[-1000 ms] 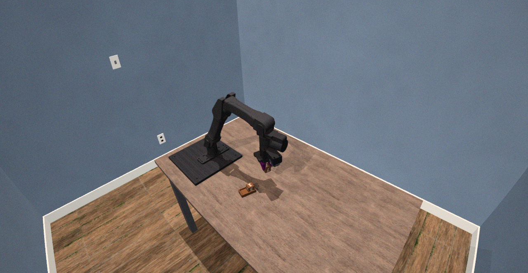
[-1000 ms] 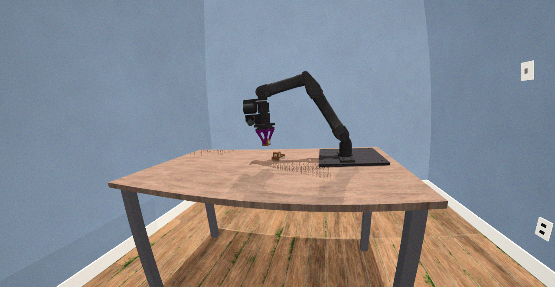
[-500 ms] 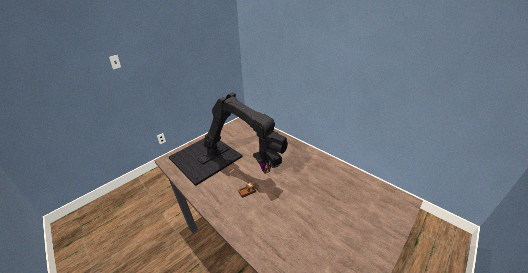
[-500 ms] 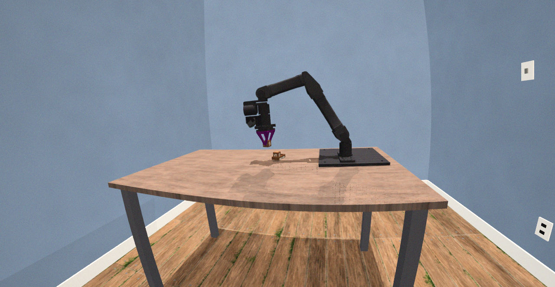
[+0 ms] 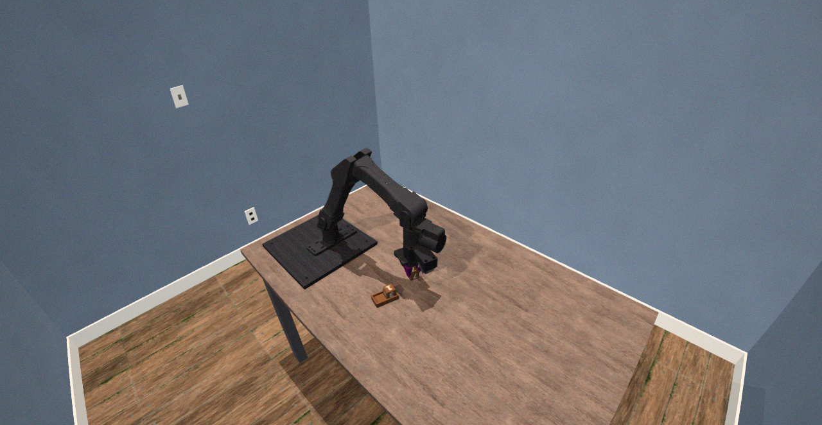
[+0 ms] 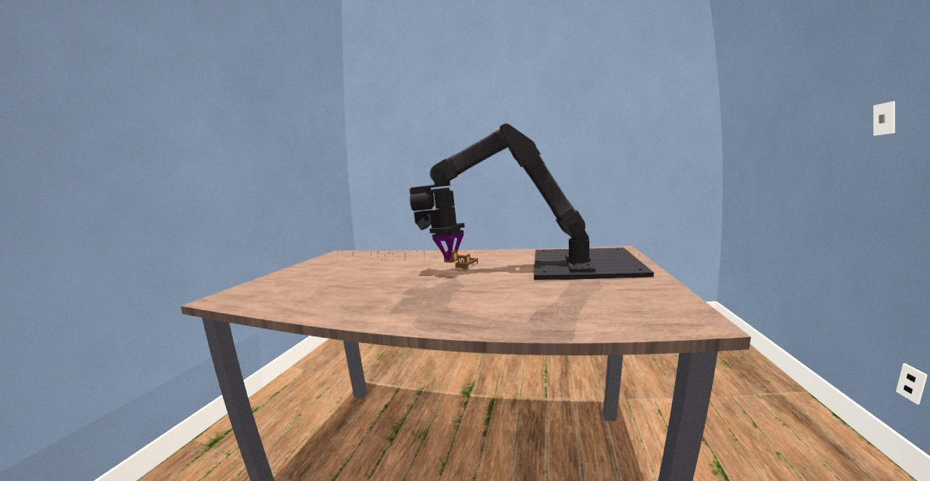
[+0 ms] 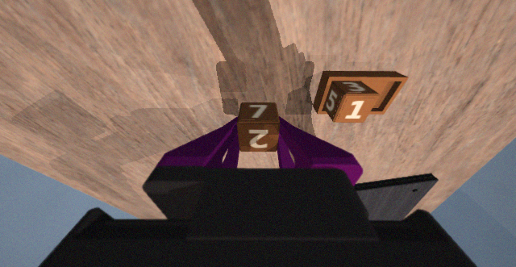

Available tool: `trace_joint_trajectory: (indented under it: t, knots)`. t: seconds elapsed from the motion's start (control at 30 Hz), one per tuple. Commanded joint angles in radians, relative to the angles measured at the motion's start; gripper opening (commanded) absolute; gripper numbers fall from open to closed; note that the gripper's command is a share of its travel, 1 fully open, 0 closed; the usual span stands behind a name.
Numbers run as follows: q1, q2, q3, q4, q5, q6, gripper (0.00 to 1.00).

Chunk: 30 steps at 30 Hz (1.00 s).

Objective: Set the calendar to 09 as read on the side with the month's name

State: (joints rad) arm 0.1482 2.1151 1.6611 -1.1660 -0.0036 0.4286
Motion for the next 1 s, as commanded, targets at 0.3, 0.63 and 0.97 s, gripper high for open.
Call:
trace_joint_trajectory:
  t: [0.3, 0.63, 0.97]
  knots:
    - [-0.001, 0.028, -0.083, 0.168, 0.005, -0.001, 0.27]
    - [-0.001, 0.029, -0.084, 0.170, 0.005, -0.002, 0.27]
    - [-0.001, 0.029, -0.084, 0.170, 0.005, -0.002, 0.27]
